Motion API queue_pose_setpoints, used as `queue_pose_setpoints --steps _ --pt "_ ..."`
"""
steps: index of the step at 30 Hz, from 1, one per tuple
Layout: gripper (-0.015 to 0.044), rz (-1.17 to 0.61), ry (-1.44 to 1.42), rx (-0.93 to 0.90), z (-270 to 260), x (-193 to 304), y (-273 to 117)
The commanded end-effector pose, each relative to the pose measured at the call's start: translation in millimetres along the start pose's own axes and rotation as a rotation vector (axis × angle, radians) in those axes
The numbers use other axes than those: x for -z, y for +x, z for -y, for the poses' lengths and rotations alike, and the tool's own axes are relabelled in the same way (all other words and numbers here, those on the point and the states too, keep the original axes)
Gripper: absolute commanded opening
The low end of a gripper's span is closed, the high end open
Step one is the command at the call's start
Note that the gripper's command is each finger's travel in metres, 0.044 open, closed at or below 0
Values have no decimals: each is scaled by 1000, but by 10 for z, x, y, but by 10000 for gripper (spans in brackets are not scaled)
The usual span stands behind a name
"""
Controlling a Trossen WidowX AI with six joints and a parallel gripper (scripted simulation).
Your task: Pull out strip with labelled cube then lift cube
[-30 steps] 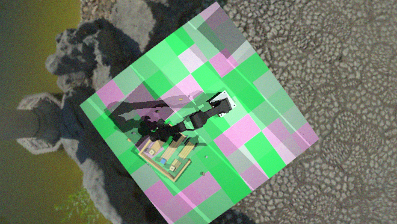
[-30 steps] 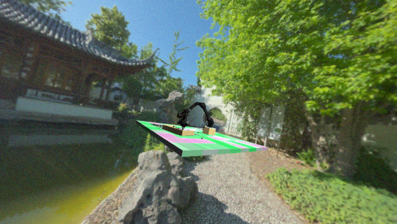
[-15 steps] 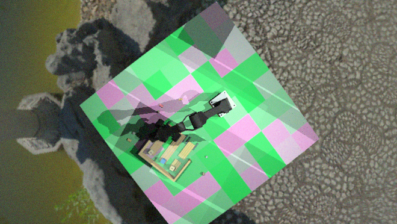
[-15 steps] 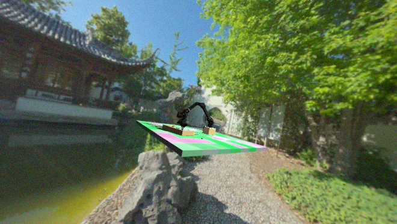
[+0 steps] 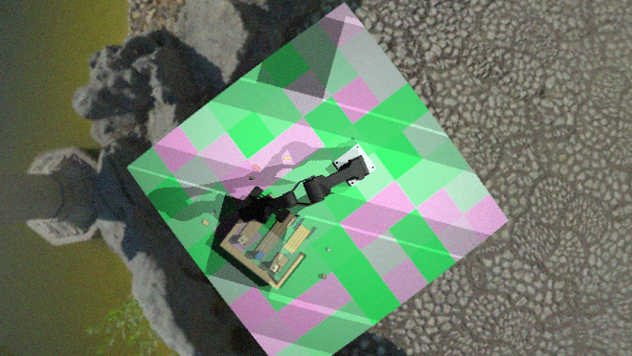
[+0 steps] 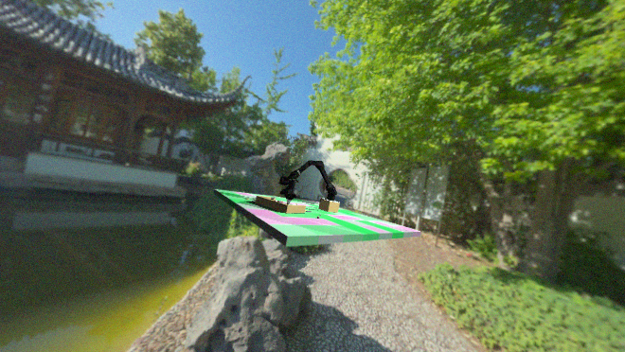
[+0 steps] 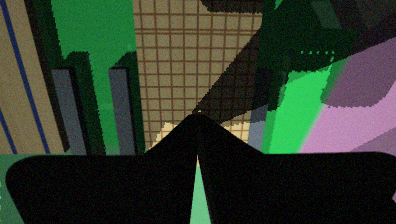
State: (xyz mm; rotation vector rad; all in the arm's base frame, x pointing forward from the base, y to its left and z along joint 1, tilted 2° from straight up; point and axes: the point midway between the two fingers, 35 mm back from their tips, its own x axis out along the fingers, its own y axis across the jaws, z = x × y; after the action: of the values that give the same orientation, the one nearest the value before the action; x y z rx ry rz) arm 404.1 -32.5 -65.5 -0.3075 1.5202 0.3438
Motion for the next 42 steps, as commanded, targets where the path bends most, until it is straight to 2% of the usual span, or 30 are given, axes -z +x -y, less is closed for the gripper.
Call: queue_pose_setpoints --steps 1,42 --pt "0 -23 0 -4 -5 132 47" --pt "0 -28 0 -4 -3 750 44"
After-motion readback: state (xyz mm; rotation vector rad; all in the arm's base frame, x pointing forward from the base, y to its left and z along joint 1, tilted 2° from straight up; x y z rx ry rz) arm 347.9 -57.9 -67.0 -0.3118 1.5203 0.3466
